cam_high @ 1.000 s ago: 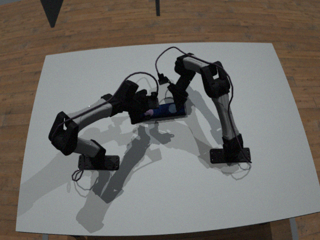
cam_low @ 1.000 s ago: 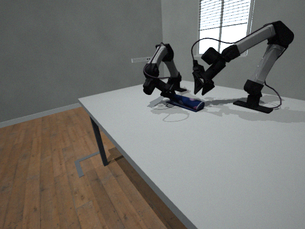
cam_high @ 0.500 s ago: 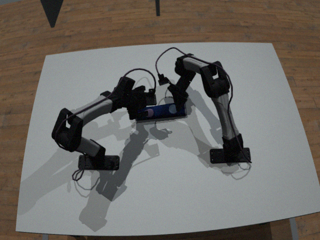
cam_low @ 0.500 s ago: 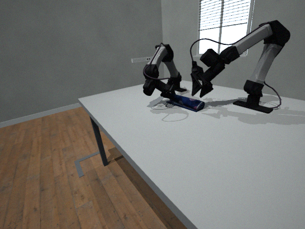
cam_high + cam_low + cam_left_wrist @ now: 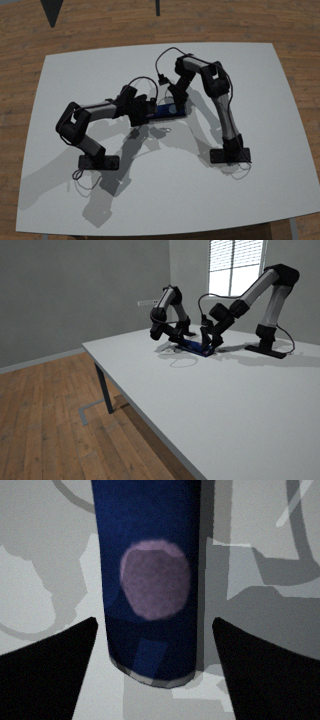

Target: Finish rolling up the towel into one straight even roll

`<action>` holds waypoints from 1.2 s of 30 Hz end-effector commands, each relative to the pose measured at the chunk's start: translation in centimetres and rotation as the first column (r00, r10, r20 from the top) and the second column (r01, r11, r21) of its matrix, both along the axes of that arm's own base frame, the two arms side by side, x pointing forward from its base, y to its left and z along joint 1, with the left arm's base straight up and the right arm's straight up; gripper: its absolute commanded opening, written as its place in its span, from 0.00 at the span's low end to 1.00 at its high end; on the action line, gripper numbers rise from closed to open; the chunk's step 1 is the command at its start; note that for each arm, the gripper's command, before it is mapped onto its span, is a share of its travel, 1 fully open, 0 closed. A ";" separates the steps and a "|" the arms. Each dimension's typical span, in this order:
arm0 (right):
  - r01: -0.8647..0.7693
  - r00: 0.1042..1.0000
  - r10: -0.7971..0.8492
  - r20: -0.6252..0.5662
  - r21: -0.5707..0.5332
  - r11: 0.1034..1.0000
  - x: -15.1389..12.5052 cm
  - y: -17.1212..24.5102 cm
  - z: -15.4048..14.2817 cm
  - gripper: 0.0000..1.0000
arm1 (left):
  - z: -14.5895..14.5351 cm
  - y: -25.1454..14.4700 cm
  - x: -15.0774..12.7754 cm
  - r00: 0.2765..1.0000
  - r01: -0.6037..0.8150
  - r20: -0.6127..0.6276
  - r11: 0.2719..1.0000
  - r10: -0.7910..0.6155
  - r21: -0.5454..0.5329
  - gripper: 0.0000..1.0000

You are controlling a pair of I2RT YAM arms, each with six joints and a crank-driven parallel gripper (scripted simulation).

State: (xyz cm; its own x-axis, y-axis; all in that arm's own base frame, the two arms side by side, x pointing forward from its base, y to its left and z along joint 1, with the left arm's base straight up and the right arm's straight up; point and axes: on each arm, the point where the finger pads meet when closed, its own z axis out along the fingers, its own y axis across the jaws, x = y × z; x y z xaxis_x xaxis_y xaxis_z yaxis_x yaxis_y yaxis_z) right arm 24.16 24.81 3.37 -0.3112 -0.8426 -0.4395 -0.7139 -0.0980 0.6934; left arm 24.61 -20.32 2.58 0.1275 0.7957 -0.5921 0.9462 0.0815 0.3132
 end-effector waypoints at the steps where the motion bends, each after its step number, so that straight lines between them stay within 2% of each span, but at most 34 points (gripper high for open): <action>1: -0.006 1.000 0.006 -0.018 -0.001 1.000 -0.1 -0.1 -0.4 0.32 | 0.6 -0.9 1.4 0.999 -0.005 0.032 1.000 0.006 -0.021 0.98; 4: -0.006 1.000 0.006 -0.018 -0.001 1.000 -0.1 -0.1 -0.4 0.32 | 0.9 -1.1 1.7 0.999 -0.005 0.032 1.000 0.006 -0.021 0.98; 10: -0.006 1.000 0.006 -0.018 -0.001 1.000 -0.1 -0.1 -0.4 0.32 | 0.9 -1.1 1.7 0.999 -0.005 0.032 1.000 0.006 -0.021 0.72; 12: -0.006 1.000 0.006 -0.018 -0.001 1.000 -0.1 -0.1 -0.4 0.32 | 0.9 -1.1 1.7 0.999 -0.005 0.032 1.000 0.006 -0.021 0.72; 16: -0.006 1.000 0.006 -0.018 -0.001 1.000 -0.1 -0.1 -0.4 0.32 | 0.9 -1.1 1.7 0.999 -0.005 0.032 1.000 0.006 -0.021 0.55; 27: -0.006 1.000 0.006 -0.018 -0.001 1.000 -0.1 -0.1 -0.4 0.32 | 0.9 -1.1 1.7 0.999 -0.005 0.032 1.000 0.006 -0.021 0.44; 36: -0.006 1.000 0.006 -0.018 -0.001 1.000 -0.1 -0.1 -0.4 0.32 | 0.9 -1.1 1.7 0.999 -0.005 0.032 1.000 0.006 -0.021 0.41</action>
